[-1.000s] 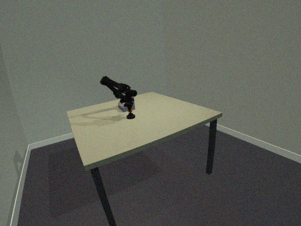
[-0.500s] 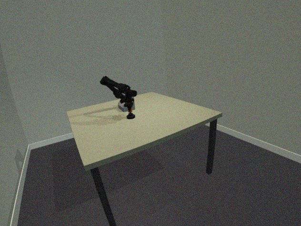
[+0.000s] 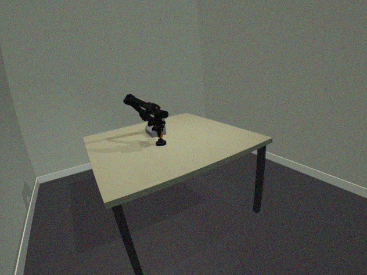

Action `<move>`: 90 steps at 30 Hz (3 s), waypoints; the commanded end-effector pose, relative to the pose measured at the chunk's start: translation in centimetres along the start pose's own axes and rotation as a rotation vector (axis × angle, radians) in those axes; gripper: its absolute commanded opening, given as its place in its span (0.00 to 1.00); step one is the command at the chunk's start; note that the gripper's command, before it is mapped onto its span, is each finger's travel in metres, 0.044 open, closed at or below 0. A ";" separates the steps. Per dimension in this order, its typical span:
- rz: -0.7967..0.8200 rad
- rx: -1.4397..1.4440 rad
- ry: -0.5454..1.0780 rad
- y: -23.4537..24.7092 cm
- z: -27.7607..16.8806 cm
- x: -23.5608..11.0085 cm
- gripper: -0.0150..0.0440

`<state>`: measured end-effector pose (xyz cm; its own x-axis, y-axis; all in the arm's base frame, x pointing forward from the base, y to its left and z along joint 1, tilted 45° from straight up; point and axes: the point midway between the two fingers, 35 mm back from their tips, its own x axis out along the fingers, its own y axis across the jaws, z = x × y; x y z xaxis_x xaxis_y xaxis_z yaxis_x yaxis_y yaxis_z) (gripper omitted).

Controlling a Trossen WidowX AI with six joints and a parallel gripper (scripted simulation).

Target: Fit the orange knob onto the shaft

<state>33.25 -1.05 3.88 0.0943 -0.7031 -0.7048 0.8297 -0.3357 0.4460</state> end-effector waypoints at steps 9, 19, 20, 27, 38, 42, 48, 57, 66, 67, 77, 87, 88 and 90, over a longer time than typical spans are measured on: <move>0.001 0.158 0.001 -0.1 0.0 0.3 0.25; 0.001 0.158 0.001 0.0 0.0 0.6 0.25; 0.001 0.158 0.001 0.0 0.0 0.6 0.25; 0.001 0.157 0.001 -0.1 0.1 0.6 0.25; 0.001 0.157 0.000 0.0 0.1 1.5 0.25; 0.001 0.157 0.000 0.0 0.1 1.8 0.25; 0.001 0.157 0.000 0.0 0.1 2.1 0.25; -0.003 0.161 0.002 -0.1 0.1 2.0 0.34; -0.003 0.161 0.002 -0.1 0.1 2.0 0.74; -0.003 0.161 0.002 -0.1 0.1 2.0 0.79; -0.003 0.161 0.002 -0.1 0.1 2.0 1.00; -0.006 0.159 0.006 -0.1 0.0 -7.3 1.00; -0.006 0.160 0.005 -0.1 0.0 -7.6 1.00; -0.006 0.160 0.006 0.0 -0.2 -7.6 1.00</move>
<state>32.98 3.06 7.68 0.0987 -0.6980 -0.7093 0.7366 -0.4280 0.5237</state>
